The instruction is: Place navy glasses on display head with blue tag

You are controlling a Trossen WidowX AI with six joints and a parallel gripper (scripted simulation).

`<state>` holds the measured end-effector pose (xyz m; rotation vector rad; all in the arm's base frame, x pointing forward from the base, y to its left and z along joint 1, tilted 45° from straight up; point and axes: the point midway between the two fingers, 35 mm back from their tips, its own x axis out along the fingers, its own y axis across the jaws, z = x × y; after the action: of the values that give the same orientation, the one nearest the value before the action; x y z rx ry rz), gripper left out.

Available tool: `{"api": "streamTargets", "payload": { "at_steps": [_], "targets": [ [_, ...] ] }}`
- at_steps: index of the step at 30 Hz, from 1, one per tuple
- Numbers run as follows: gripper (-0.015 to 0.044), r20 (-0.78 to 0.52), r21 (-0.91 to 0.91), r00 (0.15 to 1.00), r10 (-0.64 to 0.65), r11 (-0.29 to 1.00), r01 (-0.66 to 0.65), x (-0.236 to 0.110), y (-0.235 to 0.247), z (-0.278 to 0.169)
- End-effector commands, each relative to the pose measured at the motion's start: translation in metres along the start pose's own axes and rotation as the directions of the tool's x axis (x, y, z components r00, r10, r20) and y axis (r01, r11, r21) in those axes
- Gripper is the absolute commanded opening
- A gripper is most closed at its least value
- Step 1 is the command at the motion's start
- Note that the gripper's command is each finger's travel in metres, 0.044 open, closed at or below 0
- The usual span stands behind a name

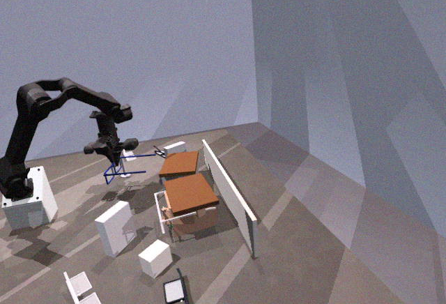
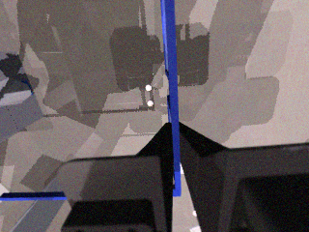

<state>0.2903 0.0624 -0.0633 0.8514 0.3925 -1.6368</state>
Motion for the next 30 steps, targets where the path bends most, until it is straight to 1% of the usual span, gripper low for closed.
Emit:
{"api": "streamTargets", "payload": {
  "at_steps": [1,30],
  "targets": [
    [0.0000,0.009,-0.010,1.000,-0.001,1.000,0.001,0.006,-0.002,0.000],
    [0.0000,0.010,-0.010,1.000,-0.001,1.000,0.001,0.027,-0.002,0.001]
  ]
}}
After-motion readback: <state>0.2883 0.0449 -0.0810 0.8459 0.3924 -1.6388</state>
